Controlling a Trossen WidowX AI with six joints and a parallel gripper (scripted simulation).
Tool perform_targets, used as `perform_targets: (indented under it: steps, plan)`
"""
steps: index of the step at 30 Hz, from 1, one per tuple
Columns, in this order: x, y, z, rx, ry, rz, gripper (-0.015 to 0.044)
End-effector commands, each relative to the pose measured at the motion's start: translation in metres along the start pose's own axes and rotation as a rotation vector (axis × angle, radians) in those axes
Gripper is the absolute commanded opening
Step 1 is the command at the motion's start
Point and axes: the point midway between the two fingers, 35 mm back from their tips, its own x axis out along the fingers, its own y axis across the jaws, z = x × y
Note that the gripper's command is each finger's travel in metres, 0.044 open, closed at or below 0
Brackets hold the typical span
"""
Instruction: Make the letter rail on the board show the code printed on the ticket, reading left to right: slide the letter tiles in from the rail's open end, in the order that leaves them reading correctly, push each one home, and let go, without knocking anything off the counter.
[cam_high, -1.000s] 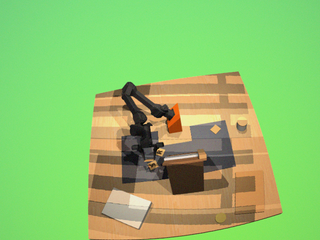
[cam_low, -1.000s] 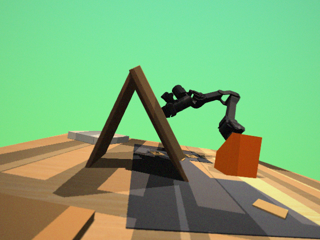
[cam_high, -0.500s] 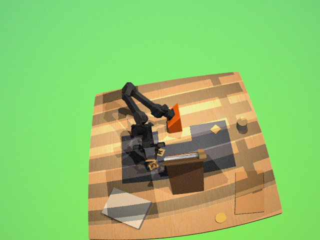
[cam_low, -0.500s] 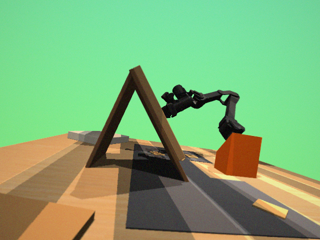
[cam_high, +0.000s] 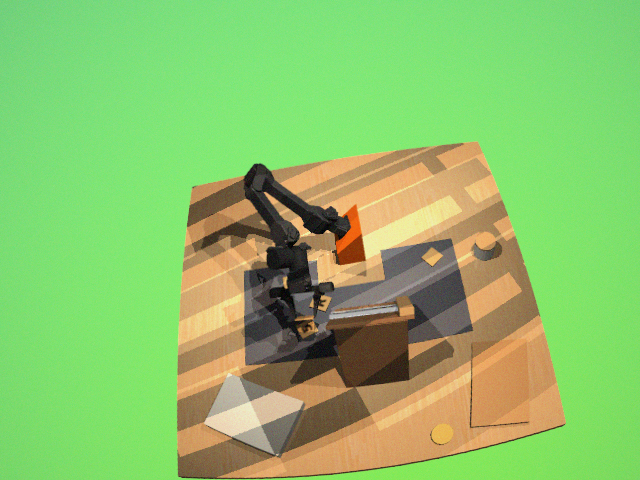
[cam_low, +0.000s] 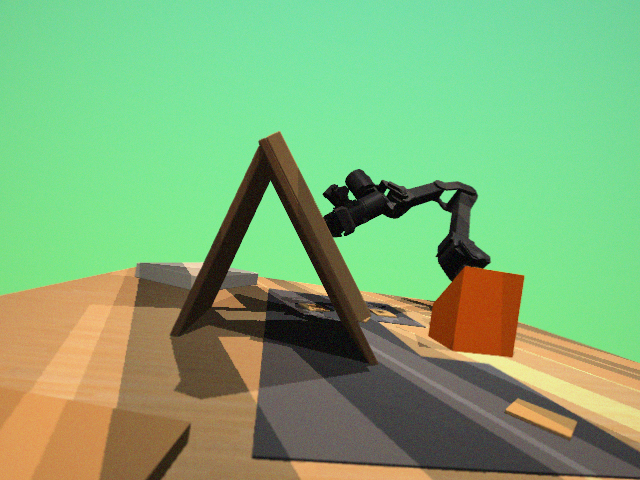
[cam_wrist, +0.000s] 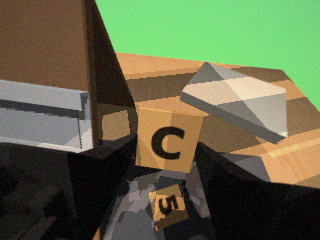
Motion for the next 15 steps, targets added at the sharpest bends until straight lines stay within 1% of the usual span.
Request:
perform_targets:
  steps: [1,15]
  plan:
    - [0.0001,0.0033,-0.0019,0.003,0.005,0.000,0.0000]
    - [0.0001,0.0103,-0.0014,0.003,0.005,0.000,0.0000]
